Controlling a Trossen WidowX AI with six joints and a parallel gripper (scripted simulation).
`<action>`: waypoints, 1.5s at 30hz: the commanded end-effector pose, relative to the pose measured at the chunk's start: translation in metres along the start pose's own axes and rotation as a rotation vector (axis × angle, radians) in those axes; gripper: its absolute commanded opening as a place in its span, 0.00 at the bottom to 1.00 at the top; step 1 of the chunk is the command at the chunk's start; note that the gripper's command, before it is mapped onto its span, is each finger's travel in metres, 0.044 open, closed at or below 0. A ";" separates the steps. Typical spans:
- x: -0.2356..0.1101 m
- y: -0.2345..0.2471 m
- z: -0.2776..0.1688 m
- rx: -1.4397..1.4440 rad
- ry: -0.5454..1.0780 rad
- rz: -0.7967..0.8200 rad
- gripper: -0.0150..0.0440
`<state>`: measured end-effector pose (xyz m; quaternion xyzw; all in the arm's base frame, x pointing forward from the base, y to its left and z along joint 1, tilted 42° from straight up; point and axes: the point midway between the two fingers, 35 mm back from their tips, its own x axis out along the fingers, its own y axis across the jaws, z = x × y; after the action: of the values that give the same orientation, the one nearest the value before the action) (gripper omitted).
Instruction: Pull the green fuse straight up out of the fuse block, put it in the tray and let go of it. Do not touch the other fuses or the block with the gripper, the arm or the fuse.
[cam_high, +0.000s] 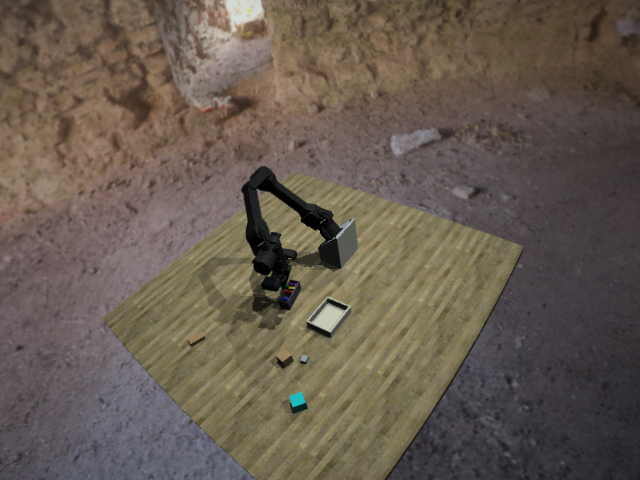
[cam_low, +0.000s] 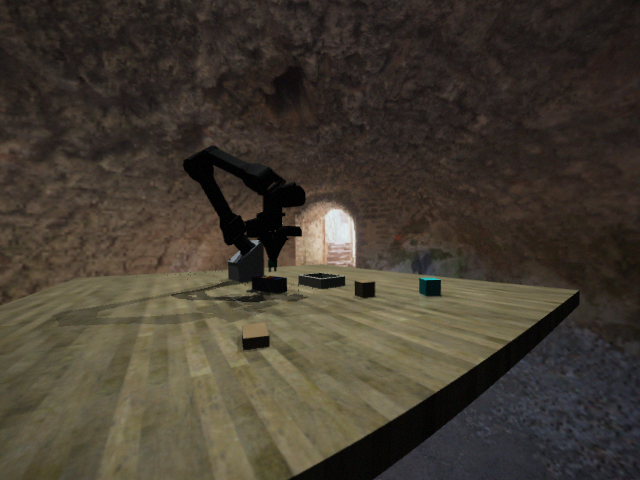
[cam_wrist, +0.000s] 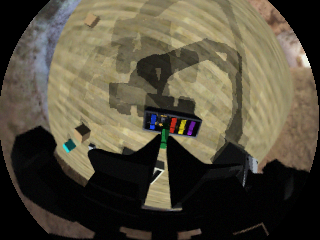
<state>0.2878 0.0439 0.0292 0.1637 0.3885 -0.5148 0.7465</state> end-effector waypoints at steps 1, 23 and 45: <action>-0.008 0.001 0.000 0.009 0.003 0.004 0.25; -0.014 0.040 -0.092 0.006 0.022 0.013 0.25; -0.008 0.047 -0.178 0.011 0.014 0.009 0.25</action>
<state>0.2538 0.1820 -0.0840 0.1667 0.3916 -0.5113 0.7466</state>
